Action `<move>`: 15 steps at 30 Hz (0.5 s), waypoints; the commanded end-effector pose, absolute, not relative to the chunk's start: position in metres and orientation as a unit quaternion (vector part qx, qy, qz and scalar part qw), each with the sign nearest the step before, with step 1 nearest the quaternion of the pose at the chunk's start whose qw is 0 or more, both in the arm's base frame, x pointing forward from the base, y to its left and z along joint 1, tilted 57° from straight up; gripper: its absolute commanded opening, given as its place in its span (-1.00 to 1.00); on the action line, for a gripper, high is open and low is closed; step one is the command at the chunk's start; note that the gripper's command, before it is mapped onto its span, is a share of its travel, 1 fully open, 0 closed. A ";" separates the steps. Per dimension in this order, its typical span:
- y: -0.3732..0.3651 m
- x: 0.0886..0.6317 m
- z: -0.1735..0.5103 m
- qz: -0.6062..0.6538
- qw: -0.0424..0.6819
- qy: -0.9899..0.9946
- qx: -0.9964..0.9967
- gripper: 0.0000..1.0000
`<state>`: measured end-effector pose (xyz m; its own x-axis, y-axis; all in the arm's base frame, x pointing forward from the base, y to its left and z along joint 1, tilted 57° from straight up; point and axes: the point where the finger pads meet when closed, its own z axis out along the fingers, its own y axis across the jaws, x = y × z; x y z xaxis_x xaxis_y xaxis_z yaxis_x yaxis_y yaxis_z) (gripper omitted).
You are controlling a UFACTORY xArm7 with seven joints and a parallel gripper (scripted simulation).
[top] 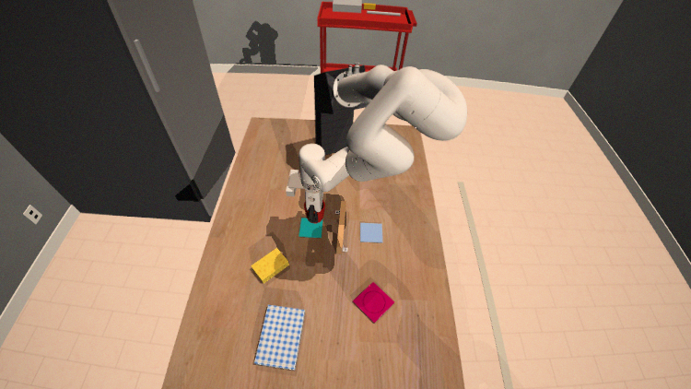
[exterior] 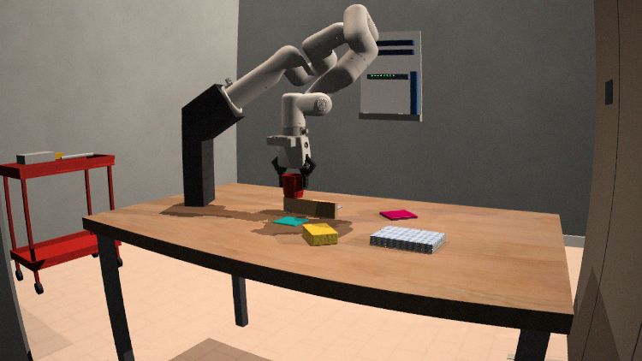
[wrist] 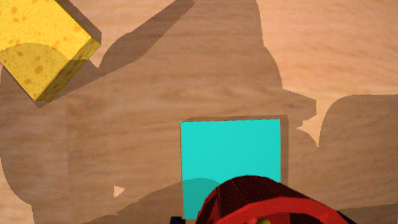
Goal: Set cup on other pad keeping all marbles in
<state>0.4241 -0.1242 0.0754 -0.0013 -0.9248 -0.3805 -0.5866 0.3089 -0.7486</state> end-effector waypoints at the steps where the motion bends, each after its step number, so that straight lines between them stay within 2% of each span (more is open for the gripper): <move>1: -0.132 0.424 0.073 -0.194 0.437 0.681 -0.555 0.70; 15: -0.141 0.424 0.069 -0.194 0.437 0.681 -0.555 0.70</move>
<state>0.4246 -0.1391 0.0691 0.0001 -0.9245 -0.3811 -0.5866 0.3086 -0.7488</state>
